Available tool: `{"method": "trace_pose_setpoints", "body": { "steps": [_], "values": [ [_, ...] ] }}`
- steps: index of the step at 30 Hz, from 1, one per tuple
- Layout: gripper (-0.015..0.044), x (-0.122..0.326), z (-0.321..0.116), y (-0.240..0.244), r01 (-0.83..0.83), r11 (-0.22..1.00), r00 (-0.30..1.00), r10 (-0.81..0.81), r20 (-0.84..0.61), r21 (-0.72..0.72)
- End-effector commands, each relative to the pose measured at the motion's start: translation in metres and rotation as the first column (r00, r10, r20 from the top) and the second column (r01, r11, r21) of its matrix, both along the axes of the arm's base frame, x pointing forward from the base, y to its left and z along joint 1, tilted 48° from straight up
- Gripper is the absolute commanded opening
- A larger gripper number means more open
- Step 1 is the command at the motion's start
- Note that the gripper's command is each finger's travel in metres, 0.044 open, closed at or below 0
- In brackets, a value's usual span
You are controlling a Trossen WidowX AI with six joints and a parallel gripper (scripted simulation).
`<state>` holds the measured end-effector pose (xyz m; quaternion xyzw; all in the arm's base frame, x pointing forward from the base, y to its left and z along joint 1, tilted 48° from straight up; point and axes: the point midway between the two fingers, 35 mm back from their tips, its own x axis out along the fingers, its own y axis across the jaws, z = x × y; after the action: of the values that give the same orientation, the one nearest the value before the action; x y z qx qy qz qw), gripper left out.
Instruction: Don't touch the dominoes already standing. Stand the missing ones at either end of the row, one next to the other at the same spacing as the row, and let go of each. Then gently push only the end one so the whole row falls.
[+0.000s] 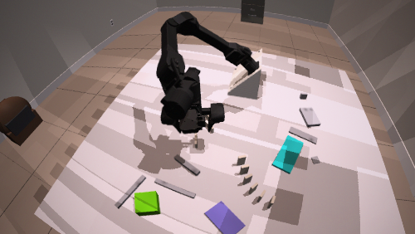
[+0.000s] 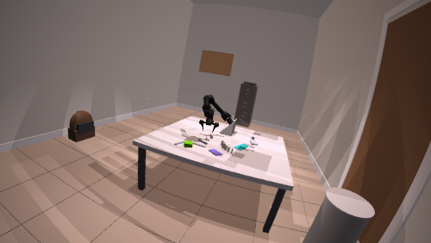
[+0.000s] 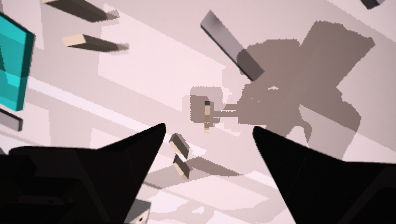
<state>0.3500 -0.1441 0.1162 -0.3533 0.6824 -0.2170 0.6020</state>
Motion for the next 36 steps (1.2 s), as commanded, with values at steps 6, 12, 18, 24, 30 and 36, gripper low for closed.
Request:
{"method": "trace_pose_setpoints", "body": {
  "steps": [6, 12, 18, 24, 30, 36],
  "values": [
    [0.044, -0.004, -0.039, -0.047, 0.004, 1.0, 1.0, -0.004, -0.011, -0.006],
    [0.044, -0.003, -0.043, -0.049, 0.004, 1.0, 1.0, -0.004, -0.011, -0.006],
    [0.044, -0.003, -0.05, -0.057, 0.004, 1.0, 1.0, -0.004, -0.011, -0.007],
    [0.044, -0.004, -0.051, -0.059, 0.004, 1.0, 1.0, -0.004, -0.011, -0.008],
    [0.0335, -0.004, -0.051, -0.059, 0.004, 1.0, 1.0, -0.004, -0.011, -0.008],
    [0.0177, -0.004, -0.051, -0.059, 0.004, 1.0, 1.0, -0.004, -0.011, -0.008]
  ]
}}
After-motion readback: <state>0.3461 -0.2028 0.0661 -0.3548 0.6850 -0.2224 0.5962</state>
